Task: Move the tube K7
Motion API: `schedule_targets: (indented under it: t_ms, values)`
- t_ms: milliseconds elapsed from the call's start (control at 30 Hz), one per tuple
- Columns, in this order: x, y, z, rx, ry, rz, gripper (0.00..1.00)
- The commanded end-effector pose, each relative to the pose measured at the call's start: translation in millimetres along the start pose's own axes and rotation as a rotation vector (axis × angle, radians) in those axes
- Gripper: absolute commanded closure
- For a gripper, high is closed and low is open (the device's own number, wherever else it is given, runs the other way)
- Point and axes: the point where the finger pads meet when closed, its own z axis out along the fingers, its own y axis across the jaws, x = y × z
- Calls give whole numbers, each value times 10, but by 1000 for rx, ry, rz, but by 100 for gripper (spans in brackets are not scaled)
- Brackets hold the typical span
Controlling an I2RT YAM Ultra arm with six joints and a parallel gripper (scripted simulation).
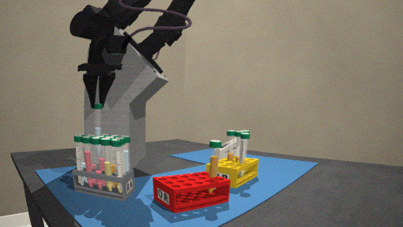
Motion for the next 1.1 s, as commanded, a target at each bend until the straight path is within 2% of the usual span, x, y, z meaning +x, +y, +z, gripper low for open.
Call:
schedule_targets:
  t_ms: [0, 500, 567, 1067]
  values:
    - [-4, -15, -102, 29, -26, -17, 100]
    - [156, 130, -98, 30, -23, -17, 100]
    - [85, 226, -60, 14, -21, -16, 100]
    - [-200, 552, -57, 11, -22, -16, 100]
